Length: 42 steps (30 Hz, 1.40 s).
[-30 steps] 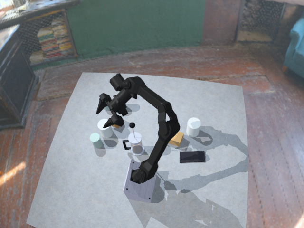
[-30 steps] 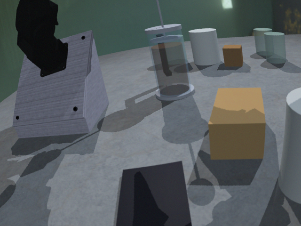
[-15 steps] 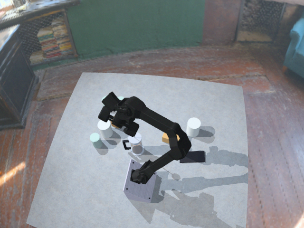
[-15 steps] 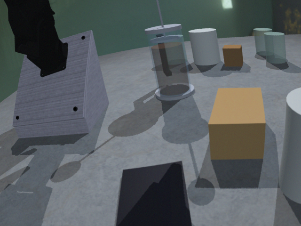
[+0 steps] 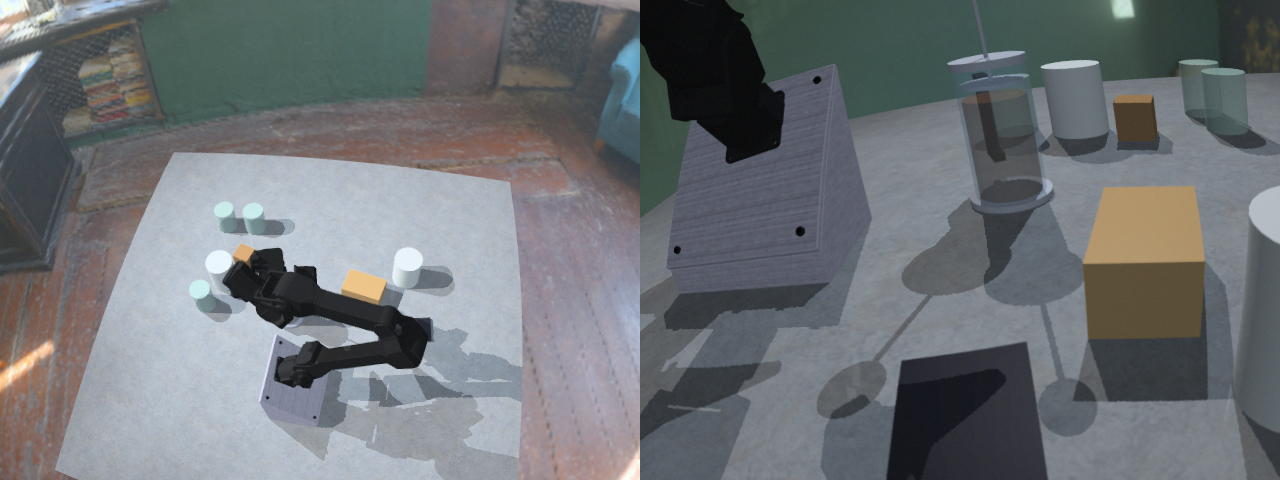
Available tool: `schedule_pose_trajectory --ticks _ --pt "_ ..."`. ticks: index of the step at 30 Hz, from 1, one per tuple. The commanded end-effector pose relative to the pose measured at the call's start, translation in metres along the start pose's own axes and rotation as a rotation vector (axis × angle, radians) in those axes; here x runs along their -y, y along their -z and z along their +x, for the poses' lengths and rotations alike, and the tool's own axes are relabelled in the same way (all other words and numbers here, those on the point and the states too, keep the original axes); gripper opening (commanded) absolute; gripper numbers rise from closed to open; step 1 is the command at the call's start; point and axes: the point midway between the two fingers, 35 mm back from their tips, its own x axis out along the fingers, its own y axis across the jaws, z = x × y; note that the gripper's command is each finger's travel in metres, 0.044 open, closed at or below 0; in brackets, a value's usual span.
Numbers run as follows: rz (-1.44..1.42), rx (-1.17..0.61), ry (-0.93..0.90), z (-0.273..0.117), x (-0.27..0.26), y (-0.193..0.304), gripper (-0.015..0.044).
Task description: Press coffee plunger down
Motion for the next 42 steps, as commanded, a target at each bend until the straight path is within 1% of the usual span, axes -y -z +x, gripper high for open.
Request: schedule_pose_trajectory --ticks 1,9,35,42 --pt "-0.031 0.054 0.024 0.002 0.005 0.005 0.0440" --pt "-0.031 0.053 0.022 0.004 0.005 0.006 0.0440" --pt "-0.030 0.056 0.026 0.042 0.007 0.003 0.0440" --pt "-0.030 0.056 0.026 0.042 0.007 0.003 0.0256"
